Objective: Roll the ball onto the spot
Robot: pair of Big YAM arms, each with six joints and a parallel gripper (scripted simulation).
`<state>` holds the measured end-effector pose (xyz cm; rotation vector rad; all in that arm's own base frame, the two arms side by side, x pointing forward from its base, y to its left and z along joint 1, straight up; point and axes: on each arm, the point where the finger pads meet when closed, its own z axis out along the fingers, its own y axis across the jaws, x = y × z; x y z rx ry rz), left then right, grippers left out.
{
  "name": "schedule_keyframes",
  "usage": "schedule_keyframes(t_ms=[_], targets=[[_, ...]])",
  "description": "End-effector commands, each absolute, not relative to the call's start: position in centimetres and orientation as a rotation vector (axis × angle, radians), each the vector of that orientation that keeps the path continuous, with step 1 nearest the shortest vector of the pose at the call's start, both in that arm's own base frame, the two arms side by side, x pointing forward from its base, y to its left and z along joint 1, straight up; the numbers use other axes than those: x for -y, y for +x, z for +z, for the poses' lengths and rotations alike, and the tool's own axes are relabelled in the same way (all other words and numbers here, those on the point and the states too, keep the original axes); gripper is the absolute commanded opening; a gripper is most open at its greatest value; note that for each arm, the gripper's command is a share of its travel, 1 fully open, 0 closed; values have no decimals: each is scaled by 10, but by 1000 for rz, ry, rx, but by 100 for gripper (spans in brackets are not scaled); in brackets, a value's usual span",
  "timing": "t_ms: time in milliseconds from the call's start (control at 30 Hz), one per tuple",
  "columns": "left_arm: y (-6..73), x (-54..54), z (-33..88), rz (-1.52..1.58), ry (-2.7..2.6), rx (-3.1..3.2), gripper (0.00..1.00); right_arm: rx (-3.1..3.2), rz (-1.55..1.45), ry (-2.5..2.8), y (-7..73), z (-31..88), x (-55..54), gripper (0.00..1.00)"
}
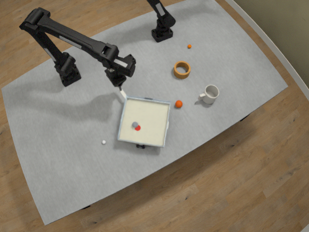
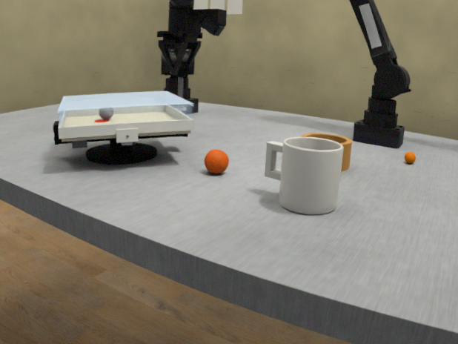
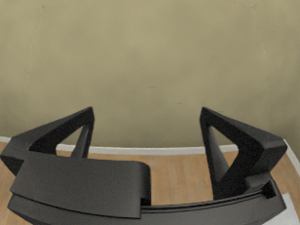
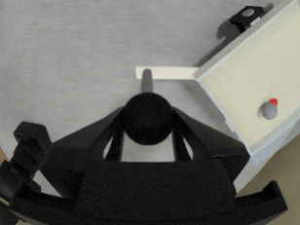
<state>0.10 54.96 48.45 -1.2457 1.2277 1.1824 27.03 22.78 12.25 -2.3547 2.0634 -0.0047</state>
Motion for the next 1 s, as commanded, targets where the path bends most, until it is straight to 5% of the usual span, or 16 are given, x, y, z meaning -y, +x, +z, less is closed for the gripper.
schedule_keyframes(t_ms=[0, 967], targets=[[-6, -545, 501, 1218, -1218, -1204, 100, -2037, -9, -2321, 284, 135, -252, 0], [-6, -545, 501, 1218, -1218, -1204, 100, -2042, -3, -2328, 282, 136, -257, 0]])
